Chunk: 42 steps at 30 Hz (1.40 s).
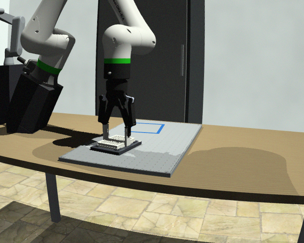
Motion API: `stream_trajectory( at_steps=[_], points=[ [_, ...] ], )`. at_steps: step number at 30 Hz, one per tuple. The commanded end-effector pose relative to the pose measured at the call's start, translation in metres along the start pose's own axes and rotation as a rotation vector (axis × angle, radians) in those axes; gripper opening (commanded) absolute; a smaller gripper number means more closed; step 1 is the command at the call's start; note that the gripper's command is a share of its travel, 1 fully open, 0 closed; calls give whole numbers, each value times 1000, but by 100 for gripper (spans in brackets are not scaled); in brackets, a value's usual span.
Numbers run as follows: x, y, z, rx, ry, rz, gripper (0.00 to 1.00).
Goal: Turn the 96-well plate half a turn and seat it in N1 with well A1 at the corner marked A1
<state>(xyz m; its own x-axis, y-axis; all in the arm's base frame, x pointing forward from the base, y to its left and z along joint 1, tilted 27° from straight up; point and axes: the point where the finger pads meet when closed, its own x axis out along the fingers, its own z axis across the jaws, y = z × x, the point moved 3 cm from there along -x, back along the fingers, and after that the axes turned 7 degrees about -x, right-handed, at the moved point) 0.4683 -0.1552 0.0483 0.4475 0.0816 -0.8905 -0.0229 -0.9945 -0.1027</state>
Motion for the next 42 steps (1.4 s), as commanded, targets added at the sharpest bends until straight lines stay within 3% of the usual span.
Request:
stream_trajectory(
  at_steps=[1,14,42],
  points=[
    [0,0,0,0,0,0,0],
    [0,0,0,0,0,0,0],
    [-40,0,0,0,0,0,0]
  ],
)
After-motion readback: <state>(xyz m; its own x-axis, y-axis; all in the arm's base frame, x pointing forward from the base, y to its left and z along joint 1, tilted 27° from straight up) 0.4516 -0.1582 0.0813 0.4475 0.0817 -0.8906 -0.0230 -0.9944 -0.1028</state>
